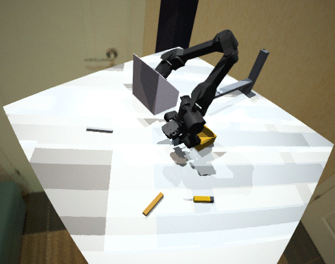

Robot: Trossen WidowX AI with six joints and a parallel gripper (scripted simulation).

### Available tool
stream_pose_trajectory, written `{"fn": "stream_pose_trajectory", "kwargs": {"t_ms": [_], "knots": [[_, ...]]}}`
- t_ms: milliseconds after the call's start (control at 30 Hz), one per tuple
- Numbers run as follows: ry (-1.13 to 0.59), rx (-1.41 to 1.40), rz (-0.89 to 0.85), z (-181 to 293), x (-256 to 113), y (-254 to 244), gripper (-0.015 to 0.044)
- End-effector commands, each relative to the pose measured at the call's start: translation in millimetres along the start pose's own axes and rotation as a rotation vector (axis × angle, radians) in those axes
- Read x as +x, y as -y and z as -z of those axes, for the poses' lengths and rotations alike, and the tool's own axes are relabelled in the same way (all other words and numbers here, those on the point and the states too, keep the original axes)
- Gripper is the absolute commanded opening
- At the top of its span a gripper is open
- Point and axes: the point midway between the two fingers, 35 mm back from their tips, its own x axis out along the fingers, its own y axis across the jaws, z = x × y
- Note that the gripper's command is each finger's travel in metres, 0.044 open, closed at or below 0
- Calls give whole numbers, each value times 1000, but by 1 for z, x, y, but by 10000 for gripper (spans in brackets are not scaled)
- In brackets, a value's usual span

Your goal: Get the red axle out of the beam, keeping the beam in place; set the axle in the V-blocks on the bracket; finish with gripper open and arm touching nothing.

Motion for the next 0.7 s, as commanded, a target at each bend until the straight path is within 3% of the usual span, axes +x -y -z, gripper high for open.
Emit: {"fn": "stream_pose_trajectory", "kwargs": {"t_ms": [0, 667], "knots": [[-8, 8, 7, 1, 9, 3, 0], [-12, 8, 8, 2, 34, 6, 0]]}}
